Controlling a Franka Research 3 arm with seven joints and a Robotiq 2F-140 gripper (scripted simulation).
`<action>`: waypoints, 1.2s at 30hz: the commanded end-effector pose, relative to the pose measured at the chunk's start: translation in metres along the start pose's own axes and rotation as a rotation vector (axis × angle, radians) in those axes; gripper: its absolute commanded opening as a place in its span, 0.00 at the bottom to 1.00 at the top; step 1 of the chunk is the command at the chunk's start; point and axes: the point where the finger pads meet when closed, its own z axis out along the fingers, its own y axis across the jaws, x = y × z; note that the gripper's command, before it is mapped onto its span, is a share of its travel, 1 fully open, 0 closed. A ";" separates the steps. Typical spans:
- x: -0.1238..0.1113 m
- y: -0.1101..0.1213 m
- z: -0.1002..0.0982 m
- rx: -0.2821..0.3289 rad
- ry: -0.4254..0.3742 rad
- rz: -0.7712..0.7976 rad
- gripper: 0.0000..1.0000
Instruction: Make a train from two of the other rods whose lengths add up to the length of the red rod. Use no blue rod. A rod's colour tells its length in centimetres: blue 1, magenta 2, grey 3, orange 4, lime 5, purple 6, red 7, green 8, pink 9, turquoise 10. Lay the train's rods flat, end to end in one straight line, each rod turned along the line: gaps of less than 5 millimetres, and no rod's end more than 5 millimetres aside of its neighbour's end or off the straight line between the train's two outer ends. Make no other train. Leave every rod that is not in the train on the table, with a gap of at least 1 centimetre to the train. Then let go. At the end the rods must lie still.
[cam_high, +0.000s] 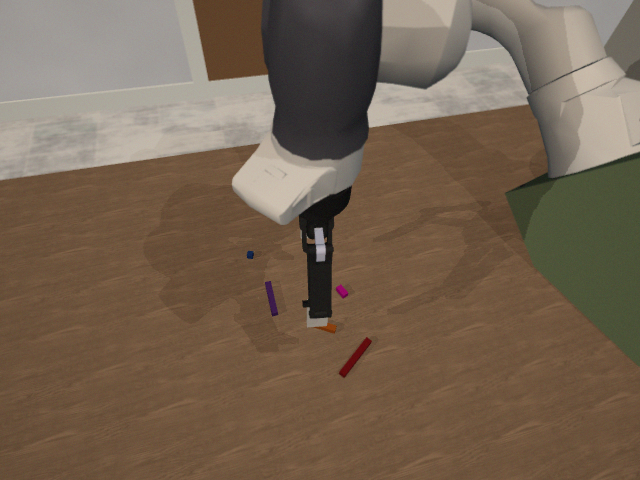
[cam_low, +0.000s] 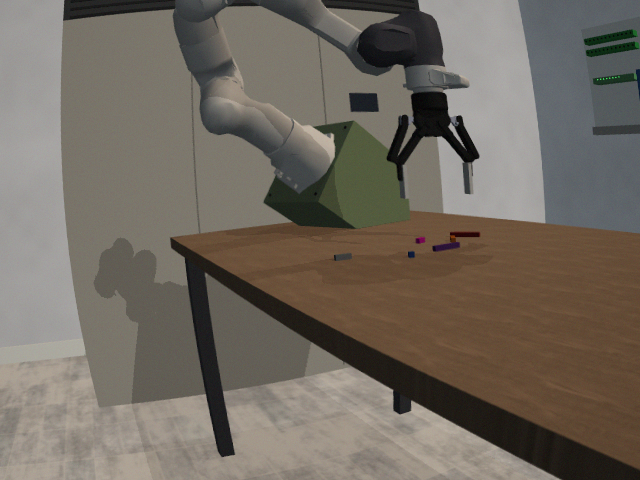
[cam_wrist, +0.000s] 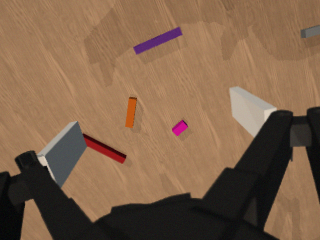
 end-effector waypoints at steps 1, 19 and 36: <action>-0.003 -0.009 0.000 0.007 0.008 0.167 1.00; -0.018 -0.036 0.004 0.005 0.010 0.384 0.15; -0.018 -0.036 0.004 0.005 0.010 0.384 0.15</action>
